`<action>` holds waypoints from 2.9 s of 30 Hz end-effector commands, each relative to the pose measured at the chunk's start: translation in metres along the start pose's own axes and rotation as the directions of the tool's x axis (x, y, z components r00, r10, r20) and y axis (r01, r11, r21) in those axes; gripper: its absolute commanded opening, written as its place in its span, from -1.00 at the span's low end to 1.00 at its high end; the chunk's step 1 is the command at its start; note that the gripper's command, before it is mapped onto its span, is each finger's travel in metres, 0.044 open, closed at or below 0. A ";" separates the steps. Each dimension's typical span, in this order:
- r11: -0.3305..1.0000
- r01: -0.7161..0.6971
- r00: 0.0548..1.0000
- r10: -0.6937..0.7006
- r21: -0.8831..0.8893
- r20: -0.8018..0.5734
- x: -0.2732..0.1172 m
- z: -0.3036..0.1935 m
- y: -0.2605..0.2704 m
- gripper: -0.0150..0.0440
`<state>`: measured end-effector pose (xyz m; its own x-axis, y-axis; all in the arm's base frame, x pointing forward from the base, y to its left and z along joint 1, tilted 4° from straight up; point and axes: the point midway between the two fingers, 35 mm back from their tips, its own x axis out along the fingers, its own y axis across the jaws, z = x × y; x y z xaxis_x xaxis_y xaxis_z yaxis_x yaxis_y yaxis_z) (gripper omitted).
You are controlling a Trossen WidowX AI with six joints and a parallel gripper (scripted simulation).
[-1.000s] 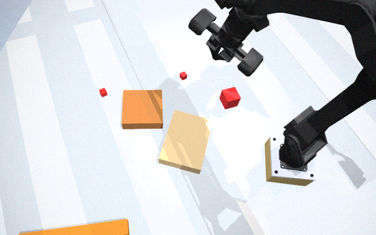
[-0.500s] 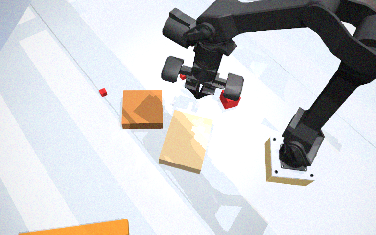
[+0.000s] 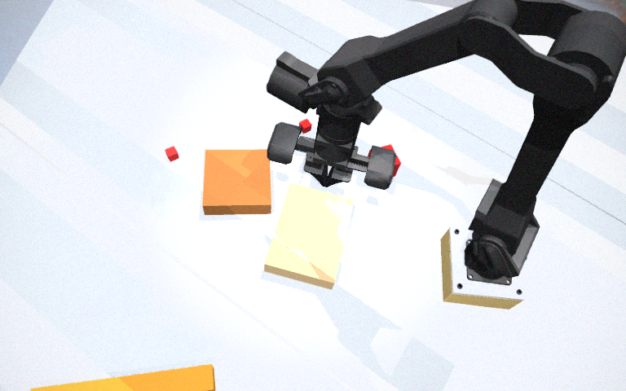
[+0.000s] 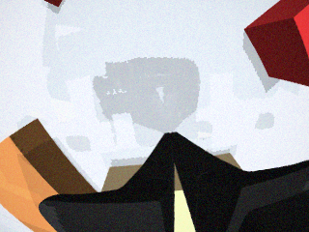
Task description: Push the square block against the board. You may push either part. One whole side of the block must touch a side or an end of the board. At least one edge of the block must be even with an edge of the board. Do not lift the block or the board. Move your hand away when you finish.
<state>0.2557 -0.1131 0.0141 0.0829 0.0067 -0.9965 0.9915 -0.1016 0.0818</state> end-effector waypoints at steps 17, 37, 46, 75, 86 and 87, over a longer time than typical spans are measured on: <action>1.000 -0.002 1.000 0.002 0.003 0.000 0.003 -0.013 0.002 -0.49; 1.000 -0.002 1.000 0.002 0.004 -0.001 0.003 -0.029 0.002 -0.49; 1.000 -0.002 1.000 0.002 0.004 -0.002 0.003 -0.036 0.002 -0.49; 1.000 -0.003 1.000 0.003 0.004 -0.004 0.003 -0.058 0.001 -0.49; 1.000 -0.003 1.000 0.003 0.004 -0.004 0.003 -0.059 0.001 -0.49; 1.000 -0.003 1.000 0.003 0.004 -0.004 0.003 -0.059 0.001 -0.49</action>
<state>0.2646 -0.0598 0.0134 0.0916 -0.0050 -0.9958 0.9898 -0.1096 0.0916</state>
